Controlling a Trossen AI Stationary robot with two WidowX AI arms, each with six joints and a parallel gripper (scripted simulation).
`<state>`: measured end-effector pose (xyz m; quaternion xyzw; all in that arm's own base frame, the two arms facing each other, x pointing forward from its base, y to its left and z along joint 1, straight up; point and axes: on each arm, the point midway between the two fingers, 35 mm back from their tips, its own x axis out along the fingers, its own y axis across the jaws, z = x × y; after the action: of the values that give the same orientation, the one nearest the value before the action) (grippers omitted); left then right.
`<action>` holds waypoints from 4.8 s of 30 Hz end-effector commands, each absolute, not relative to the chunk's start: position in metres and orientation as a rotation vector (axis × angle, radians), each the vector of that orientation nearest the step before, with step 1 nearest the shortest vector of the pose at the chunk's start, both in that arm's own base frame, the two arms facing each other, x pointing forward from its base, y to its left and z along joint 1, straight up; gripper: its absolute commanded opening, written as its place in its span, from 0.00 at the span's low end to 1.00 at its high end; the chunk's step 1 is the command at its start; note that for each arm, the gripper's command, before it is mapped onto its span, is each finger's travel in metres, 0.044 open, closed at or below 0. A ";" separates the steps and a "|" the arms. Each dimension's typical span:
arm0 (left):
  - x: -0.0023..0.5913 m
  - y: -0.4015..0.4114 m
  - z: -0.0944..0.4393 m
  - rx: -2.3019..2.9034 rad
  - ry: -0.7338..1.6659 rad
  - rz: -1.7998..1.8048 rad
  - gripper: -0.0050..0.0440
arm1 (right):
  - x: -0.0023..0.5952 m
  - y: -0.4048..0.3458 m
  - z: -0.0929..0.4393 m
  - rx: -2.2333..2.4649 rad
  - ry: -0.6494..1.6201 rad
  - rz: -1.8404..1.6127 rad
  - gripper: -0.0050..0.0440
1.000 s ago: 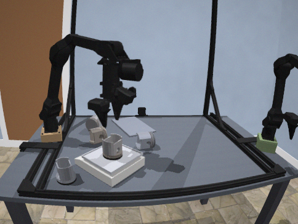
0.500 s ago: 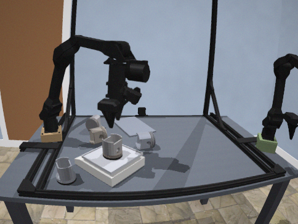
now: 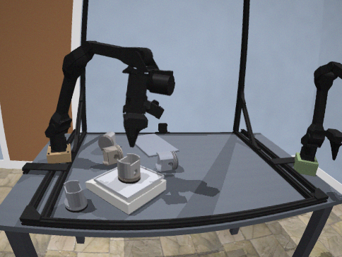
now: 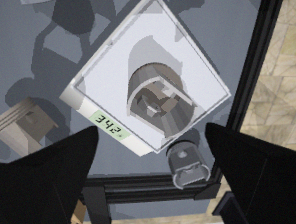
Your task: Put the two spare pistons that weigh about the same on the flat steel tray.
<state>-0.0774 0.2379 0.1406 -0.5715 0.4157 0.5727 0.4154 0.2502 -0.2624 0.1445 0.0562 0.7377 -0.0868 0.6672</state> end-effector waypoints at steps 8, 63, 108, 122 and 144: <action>-0.077 0.238 0.141 -1.436 1.044 1.436 1.00 | 0.251 -0.263 0.141 -0.093 1.722 0.006 0.87; -0.077 0.238 0.141 -1.436 1.044 1.436 1.00 | 0.248 -0.265 0.102 -0.638 1.749 0.494 0.87; -0.077 0.238 0.141 -1.436 1.044 1.436 1.00 | 0.237 -0.273 0.052 -0.635 1.752 0.497 0.43; -0.077 0.238 0.141 -1.436 1.044 1.436 1.00 | 0.237 -0.273 0.052 -0.635 1.752 0.497 0.43; -0.077 0.238 0.141 -1.436 1.044 1.436 1.00 | 0.237 -0.273 0.074 -0.635 1.752 0.497 0.43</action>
<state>-0.0774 0.2379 0.1406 -0.5715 0.4158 0.5727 0.4154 0.2350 -0.2708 0.0634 -0.2641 0.7489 0.2170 0.5678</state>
